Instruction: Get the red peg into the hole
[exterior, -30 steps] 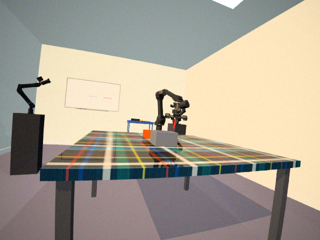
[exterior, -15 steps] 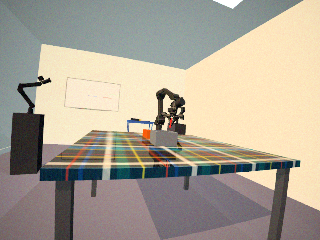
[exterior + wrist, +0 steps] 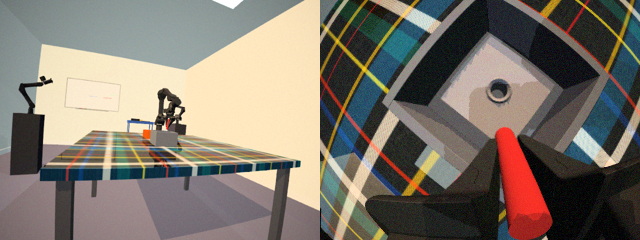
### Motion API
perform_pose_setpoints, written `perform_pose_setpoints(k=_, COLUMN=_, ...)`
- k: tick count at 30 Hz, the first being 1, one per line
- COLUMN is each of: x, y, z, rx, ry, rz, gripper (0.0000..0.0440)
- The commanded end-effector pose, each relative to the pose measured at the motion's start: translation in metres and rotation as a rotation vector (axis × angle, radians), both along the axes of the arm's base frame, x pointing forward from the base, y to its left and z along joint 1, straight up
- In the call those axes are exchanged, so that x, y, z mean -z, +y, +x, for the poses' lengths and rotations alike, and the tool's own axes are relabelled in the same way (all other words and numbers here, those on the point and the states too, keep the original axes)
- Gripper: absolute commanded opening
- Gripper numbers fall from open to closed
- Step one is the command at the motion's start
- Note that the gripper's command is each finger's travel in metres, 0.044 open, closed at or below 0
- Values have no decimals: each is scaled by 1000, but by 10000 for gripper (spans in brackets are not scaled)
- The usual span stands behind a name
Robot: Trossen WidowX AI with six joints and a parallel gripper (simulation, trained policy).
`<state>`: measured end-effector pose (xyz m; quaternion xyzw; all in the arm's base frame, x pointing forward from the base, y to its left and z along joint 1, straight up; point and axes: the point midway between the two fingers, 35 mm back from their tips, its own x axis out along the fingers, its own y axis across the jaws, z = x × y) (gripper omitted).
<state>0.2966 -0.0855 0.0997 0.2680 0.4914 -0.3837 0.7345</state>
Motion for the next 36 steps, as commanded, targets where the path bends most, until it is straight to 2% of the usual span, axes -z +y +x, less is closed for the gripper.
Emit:
perform_pose_setpoints(k=1, x=4, y=-12, z=9, rx=21, ry=-10, rz=10, gripper=3)
perform_pose_setpoints(k=19, x=42, y=-39, z=23, rx=64, ry=29, rz=68, gripper=4)
perform_pose_setpoints(k=21, x=48, y=-40, z=24, rx=60, ry=41, rz=70, gripper=28)
perform_pose_setpoints(k=26, x=57, y=-44, z=25, rx=39, ry=67, rz=70, gripper=138)
perform_pose_setpoints(k=27, x=58, y=-45, z=25, rx=33, ry=77, rz=70, gripper=150)
perform_pose_setpoints(k=31, x=61, y=-48, z=28, rx=17, ry=104, rz=63, gripper=157)
perform_pose_setpoints(k=36, x=57, y=-57, z=42, rx=-6, ry=98, rz=37, gripper=268)
